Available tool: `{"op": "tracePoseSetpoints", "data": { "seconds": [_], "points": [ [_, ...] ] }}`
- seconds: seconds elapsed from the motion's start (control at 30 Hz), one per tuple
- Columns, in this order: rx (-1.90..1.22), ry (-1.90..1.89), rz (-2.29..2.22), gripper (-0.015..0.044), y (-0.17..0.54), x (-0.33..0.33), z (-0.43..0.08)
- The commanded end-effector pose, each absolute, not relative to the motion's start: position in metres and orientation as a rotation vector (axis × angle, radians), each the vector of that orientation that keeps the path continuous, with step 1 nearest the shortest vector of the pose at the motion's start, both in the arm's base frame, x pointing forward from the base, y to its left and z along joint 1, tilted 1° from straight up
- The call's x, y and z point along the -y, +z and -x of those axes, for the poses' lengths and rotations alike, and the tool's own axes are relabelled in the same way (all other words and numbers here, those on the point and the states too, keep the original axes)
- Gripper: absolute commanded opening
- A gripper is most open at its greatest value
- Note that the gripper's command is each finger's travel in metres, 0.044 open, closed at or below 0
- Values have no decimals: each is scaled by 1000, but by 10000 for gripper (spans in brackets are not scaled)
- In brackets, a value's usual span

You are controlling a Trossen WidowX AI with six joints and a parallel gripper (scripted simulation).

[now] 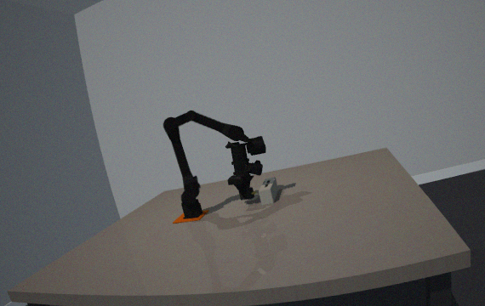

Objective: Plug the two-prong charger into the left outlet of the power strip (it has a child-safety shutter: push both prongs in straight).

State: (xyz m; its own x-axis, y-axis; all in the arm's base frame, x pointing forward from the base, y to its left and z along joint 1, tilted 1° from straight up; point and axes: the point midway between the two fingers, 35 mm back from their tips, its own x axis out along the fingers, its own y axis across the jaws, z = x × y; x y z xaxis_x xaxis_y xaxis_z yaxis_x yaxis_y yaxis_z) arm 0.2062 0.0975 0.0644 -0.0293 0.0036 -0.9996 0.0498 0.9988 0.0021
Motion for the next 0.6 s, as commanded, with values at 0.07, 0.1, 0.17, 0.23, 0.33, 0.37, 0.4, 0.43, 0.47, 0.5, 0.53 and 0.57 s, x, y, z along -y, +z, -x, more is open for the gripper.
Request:
{"op": "tracePoseSetpoints", "data": {
  "seconds": [0.07, 0.1, 0.17, 0.23, 0.33, 0.37, 0.4, 0.43, 0.47, 0.5, 0.53, 0.57],
  "points": [
    [-1592, -16, -32, 0, 64, -106, -200],
    [-1592, -12, -28, 0, 64, -107, -199],
    [-1592, -5, -21, 0, 63, -110, -197],
    [-1592, 2, -14, 0, 63, -113, -195],
    [-1592, 12, -4, 0, 61, -117, -191],
    [-1592, 15, 0, 0, 61, -118, -190],
    [-1593, 19, 3, 0, 61, -119, -189],
    [-1593, 22, 7, 0, 60, -120, -188],
    [-1593, 25, 10, 0, 60, -121, -187],
    [-1593, 29, 14, 0, 60, -123, -185],
    [-1593, 32, 18, 0, 59, -124, -184],
    [-1593, 36, 21, 0, 59, -125, -183]
  ]
}}
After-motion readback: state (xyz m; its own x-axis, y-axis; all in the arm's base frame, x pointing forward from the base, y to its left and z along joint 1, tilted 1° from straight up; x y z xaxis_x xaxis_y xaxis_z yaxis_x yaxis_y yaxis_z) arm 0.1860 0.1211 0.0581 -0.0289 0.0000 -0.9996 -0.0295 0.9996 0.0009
